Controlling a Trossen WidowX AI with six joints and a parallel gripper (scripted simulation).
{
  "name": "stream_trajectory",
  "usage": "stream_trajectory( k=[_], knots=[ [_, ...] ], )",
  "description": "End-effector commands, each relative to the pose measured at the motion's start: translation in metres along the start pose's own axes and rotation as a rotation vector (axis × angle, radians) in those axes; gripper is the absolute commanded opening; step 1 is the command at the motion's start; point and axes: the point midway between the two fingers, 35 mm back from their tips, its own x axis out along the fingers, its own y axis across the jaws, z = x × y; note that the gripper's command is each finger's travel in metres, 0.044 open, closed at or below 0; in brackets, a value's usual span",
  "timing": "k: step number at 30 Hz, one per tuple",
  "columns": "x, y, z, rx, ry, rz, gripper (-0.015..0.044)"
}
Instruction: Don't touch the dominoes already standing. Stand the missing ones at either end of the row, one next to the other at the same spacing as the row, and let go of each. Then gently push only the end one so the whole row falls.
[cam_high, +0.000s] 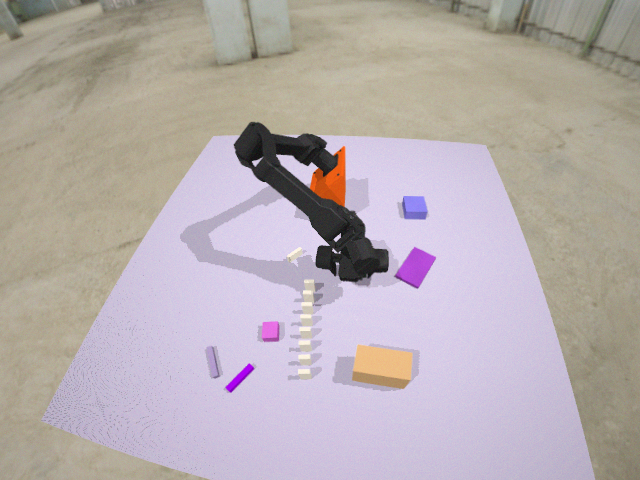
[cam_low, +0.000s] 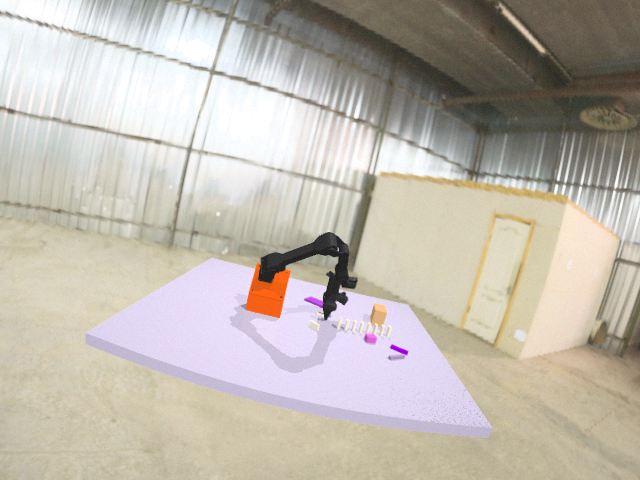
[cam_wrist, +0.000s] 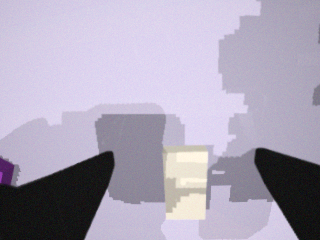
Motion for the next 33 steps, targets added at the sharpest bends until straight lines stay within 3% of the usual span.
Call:
stream_trajectory(
  k=[1, 13, 23, 33],
  knots=[
    [0.001, -0.001, 0.0, -0.004, -0.004, -0.005, 0.0414],
    [0.001, -0.001, 0.0, -0.004, -0.004, -0.005, 0.0107],
    [-0.001, -0.001, 0.0, -0.004, -0.004, -0.004, 0.0107],
    [-0.132, 0.0, 0.008, -0.004, -0.004, 0.002, 0.0107]
  ],
)
